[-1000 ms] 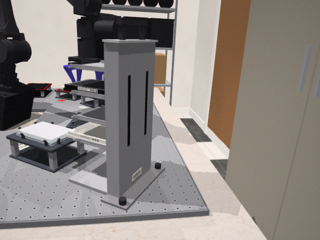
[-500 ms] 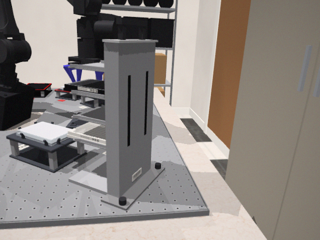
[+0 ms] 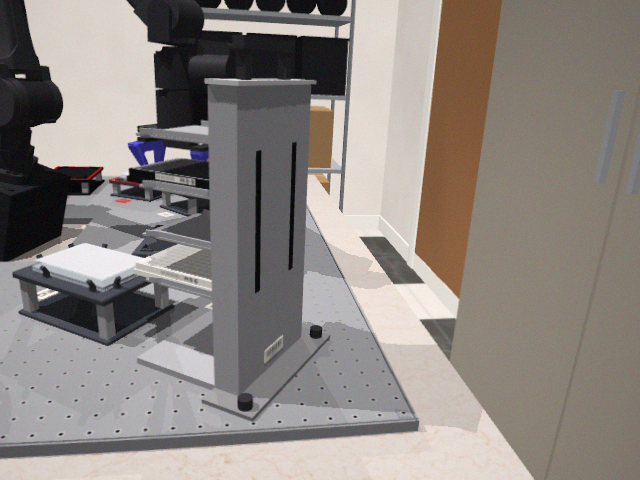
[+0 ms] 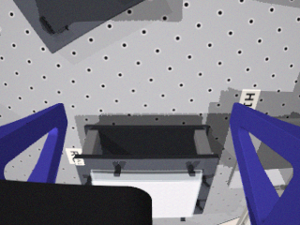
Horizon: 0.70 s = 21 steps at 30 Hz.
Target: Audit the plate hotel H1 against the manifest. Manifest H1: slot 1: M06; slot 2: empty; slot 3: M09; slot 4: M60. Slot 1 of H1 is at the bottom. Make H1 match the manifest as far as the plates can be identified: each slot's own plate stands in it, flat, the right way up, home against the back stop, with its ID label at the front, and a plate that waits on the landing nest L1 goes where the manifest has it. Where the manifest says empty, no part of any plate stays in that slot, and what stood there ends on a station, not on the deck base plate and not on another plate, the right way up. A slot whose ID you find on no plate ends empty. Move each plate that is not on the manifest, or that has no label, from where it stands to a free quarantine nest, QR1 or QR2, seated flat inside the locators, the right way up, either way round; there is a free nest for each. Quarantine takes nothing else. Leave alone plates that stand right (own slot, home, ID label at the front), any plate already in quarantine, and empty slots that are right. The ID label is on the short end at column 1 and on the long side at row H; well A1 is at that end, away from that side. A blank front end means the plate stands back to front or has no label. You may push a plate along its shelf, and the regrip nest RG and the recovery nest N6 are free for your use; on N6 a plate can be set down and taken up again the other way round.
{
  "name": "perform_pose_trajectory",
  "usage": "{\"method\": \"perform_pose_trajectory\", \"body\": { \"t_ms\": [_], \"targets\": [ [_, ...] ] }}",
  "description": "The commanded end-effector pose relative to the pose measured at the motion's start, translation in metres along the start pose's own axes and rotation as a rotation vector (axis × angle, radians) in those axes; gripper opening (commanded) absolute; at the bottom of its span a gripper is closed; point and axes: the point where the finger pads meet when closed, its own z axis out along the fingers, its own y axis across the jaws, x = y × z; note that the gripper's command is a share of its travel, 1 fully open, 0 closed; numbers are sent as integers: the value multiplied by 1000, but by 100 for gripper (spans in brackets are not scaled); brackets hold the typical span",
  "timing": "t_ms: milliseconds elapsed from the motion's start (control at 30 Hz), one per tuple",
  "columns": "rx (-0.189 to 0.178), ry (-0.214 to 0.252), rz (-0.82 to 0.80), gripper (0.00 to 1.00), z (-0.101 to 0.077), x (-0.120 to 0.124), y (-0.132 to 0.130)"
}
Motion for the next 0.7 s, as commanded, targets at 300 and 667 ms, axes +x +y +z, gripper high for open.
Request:
{"method": "perform_pose_trajectory", "body": {
  "t_ms": [300,667],
  "targets": [
    [6,0,4,100,19,-2,-1],
    [6,0,4,100,34,-2,-1]
  ]
}}
